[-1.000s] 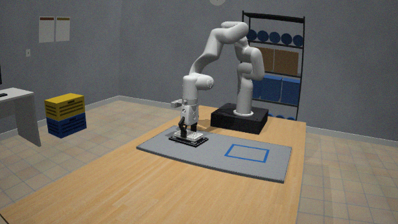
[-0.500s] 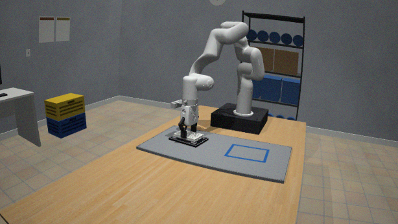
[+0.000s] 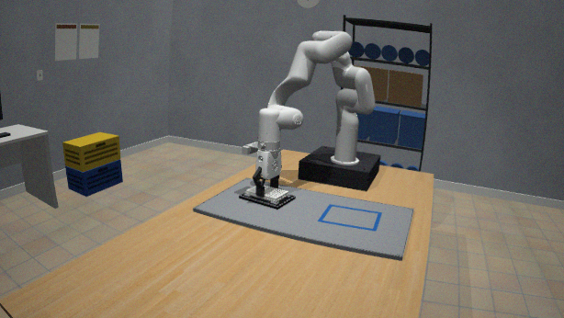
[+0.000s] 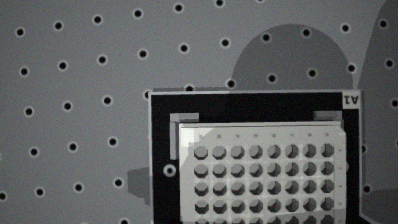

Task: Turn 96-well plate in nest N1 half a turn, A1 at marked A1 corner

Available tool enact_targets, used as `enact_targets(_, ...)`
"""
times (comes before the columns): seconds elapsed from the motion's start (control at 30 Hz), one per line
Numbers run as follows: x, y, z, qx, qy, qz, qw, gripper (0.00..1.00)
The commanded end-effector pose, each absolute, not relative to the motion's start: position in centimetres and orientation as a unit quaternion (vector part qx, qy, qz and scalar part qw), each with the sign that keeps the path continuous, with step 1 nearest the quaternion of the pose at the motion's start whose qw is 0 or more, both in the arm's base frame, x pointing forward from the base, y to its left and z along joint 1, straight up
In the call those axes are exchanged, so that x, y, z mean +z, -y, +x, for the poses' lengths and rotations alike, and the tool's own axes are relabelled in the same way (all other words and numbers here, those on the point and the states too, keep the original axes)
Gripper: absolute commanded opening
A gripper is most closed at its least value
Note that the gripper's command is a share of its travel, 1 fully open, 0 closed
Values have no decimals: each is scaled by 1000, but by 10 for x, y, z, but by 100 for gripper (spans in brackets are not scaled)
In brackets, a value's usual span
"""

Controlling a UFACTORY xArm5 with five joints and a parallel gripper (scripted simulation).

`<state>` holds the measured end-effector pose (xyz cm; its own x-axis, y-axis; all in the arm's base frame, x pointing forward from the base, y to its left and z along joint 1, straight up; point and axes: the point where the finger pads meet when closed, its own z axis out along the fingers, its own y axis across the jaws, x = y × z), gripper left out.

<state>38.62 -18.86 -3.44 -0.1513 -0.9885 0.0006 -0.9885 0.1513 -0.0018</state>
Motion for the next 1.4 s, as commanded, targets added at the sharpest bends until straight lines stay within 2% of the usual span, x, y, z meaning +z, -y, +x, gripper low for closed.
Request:
enact_targets(0.0,-34,189,387,-2,-759,-651,1,0)
enact_targets(0.43,-36,189,387,-2,-759,-651,1,0)
enact_targets(0.47,-36,189,387,-2,-759,-651,1,100)
enact_targets(1.37,-36,189,388,-3,-759,-651,1,100)
